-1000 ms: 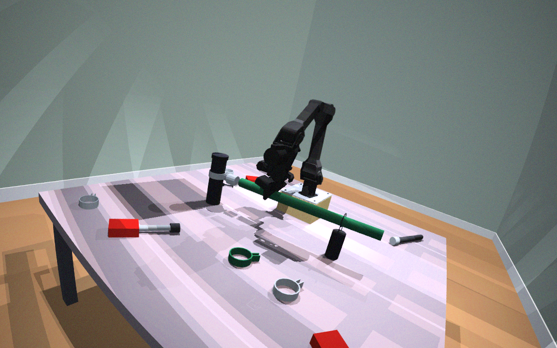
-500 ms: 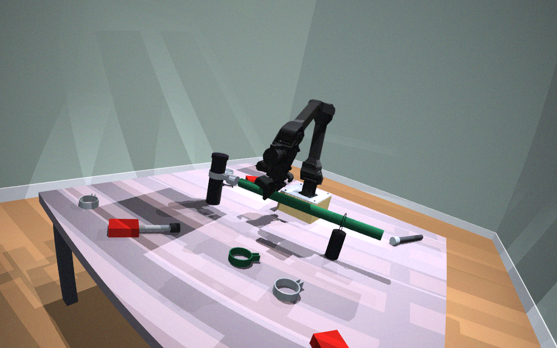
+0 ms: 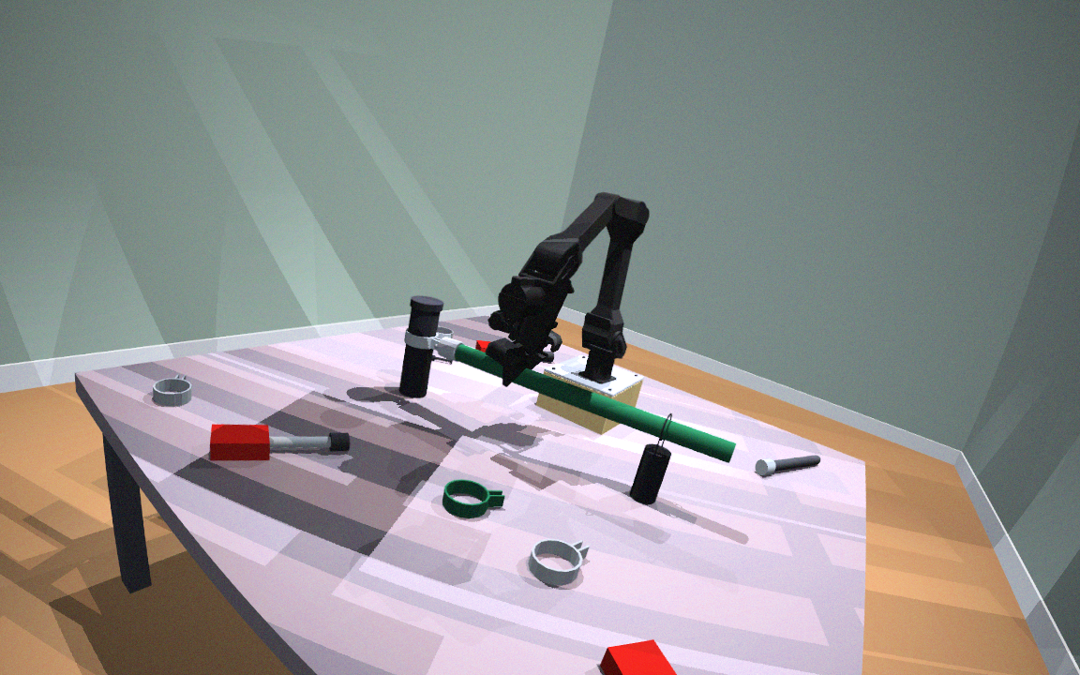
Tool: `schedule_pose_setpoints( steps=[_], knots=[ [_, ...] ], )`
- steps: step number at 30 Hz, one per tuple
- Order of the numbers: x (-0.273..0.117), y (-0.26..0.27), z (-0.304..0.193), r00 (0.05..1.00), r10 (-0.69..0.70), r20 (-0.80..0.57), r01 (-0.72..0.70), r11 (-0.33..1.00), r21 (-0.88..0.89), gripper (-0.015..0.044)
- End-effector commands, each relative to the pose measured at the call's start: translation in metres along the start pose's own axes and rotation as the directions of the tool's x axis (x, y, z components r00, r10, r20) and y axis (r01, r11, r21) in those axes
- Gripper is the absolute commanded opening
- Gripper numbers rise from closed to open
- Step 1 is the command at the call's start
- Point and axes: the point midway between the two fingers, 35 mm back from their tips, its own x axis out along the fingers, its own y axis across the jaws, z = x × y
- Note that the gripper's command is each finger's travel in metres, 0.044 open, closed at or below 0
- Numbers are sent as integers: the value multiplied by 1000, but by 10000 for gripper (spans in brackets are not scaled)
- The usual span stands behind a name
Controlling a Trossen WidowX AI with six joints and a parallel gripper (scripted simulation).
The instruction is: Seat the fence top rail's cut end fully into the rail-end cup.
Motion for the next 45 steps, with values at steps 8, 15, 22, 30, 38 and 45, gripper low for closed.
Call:
schedule_pose_setpoints(
  steps=[8, 15, 22, 30, 38, 45],
  knots=[
    [-1, 1, 5, 1000, 4, 14, -4, 1000, 0, 0],
    [-1, 1, 5, 1000, 4, 14, -4, 1000, 0, 0],
    [-1, 1, 5, 1000, 4, 14, -4, 1000, 0, 0],
    [-1, 1, 5, 1000, 4, 14, -4, 1000, 0, 0],
    [0, 0, 2, 1000, 1, 2, -1, 1000, 0, 0],
    [0, 0, 1, 1000, 0, -2, 0, 1000, 0, 0]
  ],
)
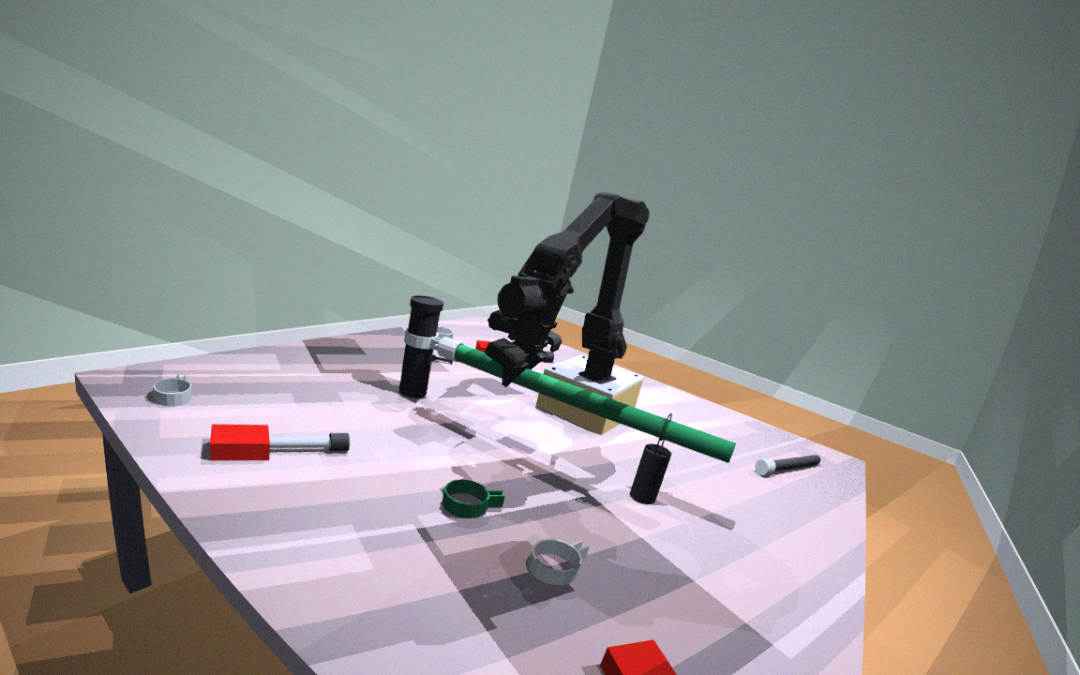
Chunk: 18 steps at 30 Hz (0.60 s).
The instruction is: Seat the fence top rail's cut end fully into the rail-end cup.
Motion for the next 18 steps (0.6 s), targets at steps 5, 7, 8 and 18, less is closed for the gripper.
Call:
schedule_pose_setpoints(
  steps=[5, 7, 8, 18],
  knots=[
    [0, 0, 1, 1000, 1, 0, -1, 1000, 0, 0],
    [0, 0, 1, 1000, 1, 1, -1, 1000, -1, 0],
    [0, 0, 1, 1000, 1, 1, -1, 1000, -1, 0],
    [0, 1, 4, 1000, 2, 3, -2, 1000, -3, 0]
  ],
)
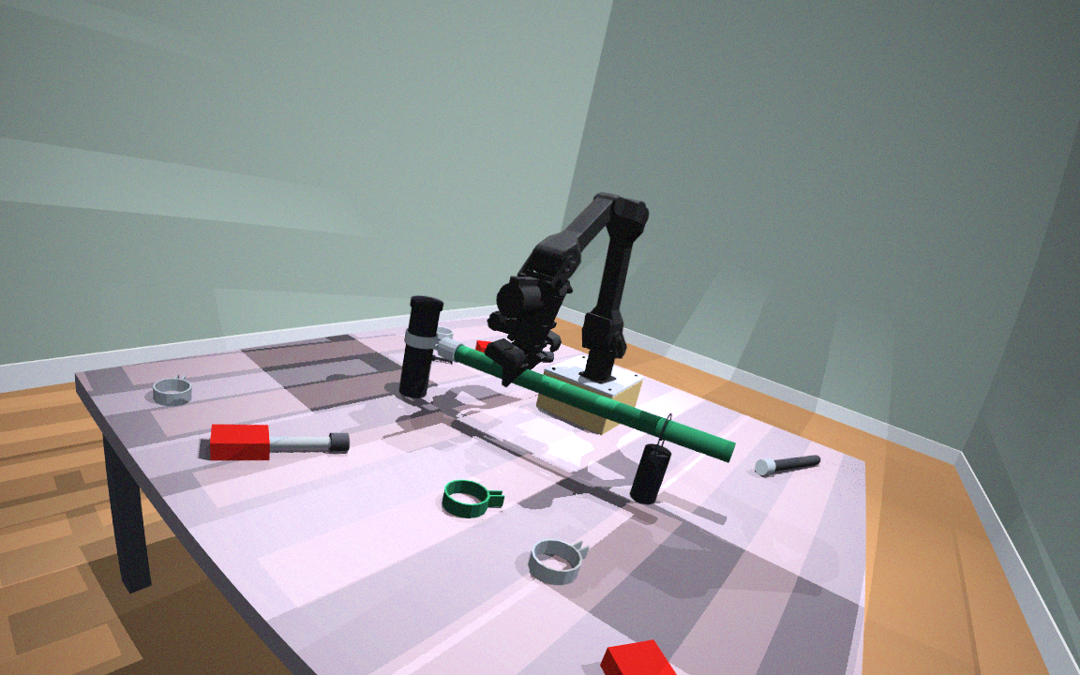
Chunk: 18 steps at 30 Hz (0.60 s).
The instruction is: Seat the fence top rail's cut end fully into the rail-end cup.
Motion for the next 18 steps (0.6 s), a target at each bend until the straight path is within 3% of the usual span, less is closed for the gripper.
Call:
schedule_pose_setpoints(
  steps=[1, 18],
  knots=[
    [-1, 1, 4, 1000, 3, 10, -3, 1000, -3, 0],
    [-1, 2, 7, 1000, 3, 11, -3, 1000, -4, 0]
  ],
)
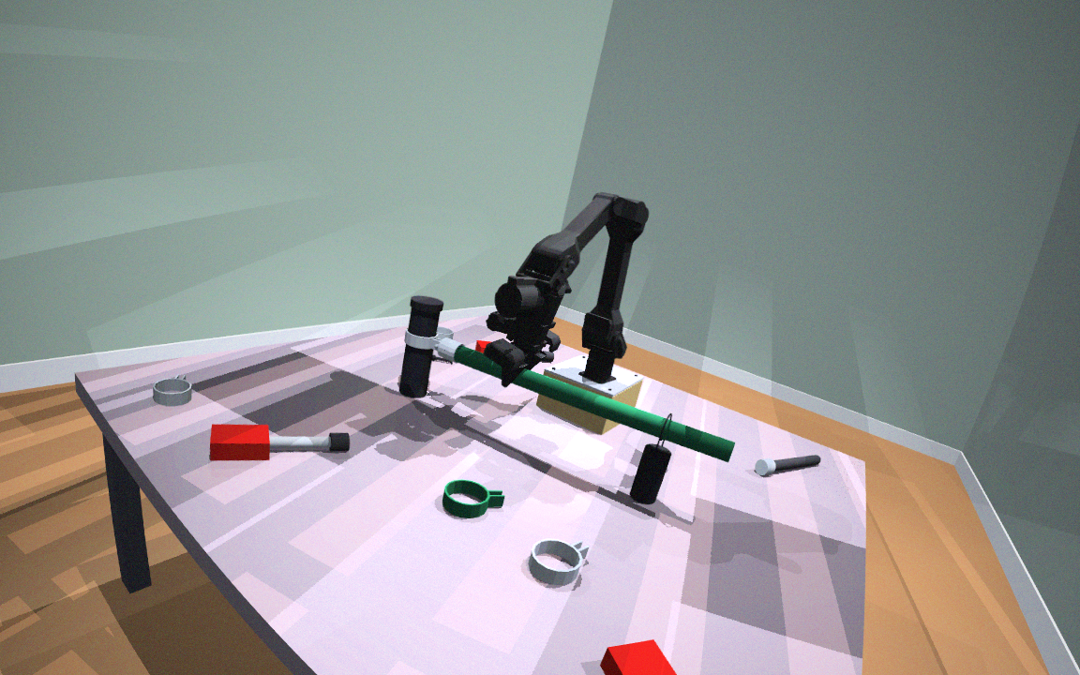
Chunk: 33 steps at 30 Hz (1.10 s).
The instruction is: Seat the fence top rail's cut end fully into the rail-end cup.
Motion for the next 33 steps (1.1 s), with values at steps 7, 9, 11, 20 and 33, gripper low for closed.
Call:
schedule_pose_setpoints(
  steps=[7, 9, 11, 20, 33],
  knots=[
    [-3, 3, 7, 1000, 5, 20, -5, 1000, -3, 0],
    [-4, 3, 7, 1000, 5, 20, -5, 1000, -3, 0],
    [-4, 3, 7, 1000, 5, 20, -5, 1000, -3, 0],
    [0, 0, 3, 1000, -7, 3, 7, 1000, -1, 0],
    [0, 0, 6, 1000, -7, 4, 7, 1000, -1, 0]
  ],
)
